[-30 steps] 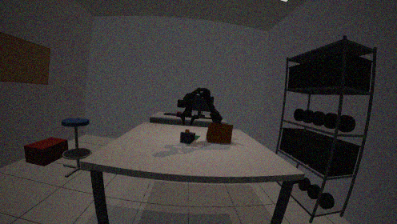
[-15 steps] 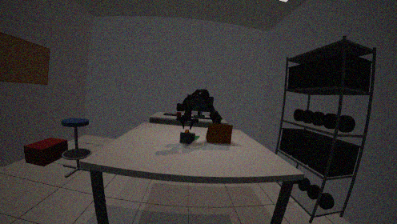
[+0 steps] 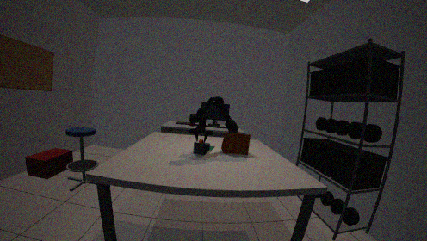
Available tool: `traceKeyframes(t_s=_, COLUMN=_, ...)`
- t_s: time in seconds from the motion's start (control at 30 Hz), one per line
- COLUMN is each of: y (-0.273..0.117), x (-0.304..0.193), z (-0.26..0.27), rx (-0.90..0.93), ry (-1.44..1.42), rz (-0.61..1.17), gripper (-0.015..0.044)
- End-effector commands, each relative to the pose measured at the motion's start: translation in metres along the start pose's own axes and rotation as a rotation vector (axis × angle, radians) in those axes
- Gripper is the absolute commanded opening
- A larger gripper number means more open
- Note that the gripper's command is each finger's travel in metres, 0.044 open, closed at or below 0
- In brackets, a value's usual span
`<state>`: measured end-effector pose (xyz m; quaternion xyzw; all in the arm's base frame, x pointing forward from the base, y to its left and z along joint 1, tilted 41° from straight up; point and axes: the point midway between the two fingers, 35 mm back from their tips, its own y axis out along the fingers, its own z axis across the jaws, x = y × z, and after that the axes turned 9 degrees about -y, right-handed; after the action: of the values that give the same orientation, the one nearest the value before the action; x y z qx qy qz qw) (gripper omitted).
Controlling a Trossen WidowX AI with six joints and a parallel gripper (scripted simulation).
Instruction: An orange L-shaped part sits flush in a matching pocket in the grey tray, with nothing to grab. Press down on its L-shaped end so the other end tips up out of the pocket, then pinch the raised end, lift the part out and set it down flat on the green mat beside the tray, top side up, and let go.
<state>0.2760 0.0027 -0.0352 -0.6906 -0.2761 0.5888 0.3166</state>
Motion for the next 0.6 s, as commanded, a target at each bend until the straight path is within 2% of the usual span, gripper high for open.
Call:
traceKeyframes(t_s=0.0, y=0.0074, x=-0.0011, z=0.0024, rx=0.002, ry=-0.009, rz=0.008, gripper=0.028)
traceKeyframes(t_s=0.17, y=0.0129, x=-0.0015, z=0.0028, rx=0.002, ry=-0.009, rz=0.008, gripper=0.028)
traceKeyframes(t_s=0.33, y=0.0091, x=-0.0007, z=0.0007, rx=0.001, ry=0.0, rz=0.002, gripper=0.0149)
traceKeyframes(t_s=0.57, y=0.0091, x=-0.0007, z=0.0007, rx=0.001, ry=0.0, rz=0.002, gripper=0.0102)
